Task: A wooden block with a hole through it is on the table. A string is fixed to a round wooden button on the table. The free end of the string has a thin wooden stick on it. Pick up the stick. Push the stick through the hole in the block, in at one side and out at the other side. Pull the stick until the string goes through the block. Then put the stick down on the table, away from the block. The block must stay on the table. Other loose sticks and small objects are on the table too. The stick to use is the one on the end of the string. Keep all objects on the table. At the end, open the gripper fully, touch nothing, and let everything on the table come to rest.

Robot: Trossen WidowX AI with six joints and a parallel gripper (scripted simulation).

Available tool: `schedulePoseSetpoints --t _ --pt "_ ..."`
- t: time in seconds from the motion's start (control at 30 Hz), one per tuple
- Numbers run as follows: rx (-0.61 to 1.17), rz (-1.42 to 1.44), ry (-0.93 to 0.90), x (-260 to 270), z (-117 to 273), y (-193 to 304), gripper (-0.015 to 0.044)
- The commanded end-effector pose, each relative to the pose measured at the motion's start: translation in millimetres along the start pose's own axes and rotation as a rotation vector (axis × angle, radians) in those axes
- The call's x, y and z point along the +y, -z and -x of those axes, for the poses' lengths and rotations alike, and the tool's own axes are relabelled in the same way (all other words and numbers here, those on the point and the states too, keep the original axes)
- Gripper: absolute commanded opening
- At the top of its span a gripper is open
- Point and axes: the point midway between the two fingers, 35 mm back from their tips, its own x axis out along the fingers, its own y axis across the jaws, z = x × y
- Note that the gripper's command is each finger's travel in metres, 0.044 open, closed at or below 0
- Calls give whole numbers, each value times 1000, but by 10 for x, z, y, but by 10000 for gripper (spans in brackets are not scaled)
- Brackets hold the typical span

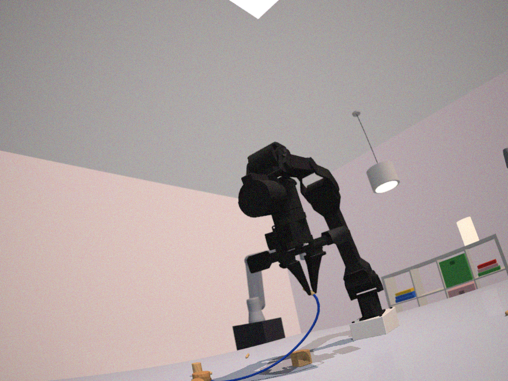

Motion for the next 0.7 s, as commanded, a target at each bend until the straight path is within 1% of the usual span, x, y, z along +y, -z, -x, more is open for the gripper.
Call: schedulePoseSetpoints --t 0.0,0.23,0.33,0.5,0.67 --pt "-7 -120 -6 3 -3 1 0" --pt "-8 -362 -11 4 0 7 0" --pt "-8 -413 -13 4 0 9 0" --pt "-9 -388 -20 7 3 19 0" --pt "-25 -199 -72 27 24 98 0"
